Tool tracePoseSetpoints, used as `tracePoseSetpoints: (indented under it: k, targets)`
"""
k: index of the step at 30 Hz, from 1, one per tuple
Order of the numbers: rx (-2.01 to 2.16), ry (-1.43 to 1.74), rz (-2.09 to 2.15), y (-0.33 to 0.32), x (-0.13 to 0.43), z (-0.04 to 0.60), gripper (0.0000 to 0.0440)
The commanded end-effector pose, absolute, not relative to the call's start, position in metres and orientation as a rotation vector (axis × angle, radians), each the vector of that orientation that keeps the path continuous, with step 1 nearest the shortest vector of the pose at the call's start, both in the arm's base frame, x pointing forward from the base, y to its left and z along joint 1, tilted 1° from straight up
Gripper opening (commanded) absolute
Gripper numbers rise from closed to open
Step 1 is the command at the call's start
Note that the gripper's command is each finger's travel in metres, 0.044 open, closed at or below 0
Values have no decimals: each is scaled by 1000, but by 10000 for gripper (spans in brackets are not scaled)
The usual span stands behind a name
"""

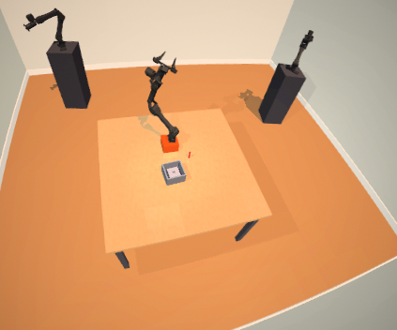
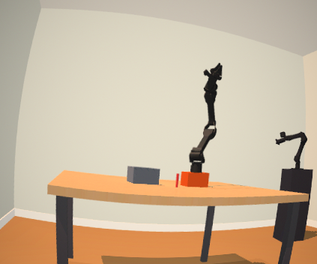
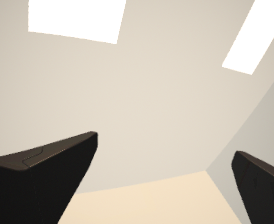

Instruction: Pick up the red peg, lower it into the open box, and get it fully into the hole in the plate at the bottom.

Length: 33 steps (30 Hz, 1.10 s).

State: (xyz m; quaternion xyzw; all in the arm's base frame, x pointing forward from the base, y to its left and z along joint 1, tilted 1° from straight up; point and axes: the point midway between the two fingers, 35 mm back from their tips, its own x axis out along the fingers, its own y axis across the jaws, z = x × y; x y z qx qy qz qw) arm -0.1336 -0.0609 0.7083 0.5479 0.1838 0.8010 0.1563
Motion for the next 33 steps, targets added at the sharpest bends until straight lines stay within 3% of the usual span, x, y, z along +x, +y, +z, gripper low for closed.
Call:
tracePoseSetpoints:
  k: [1,3,16,33]
  targets:
    - [1586,518,2263,-53,-127,709,418]
    - [1624,522,2185,-32,-110,709,440]
    - [1763,647,1648,97,5,668,440]
    - [1719,786,970,204,139,535,440]
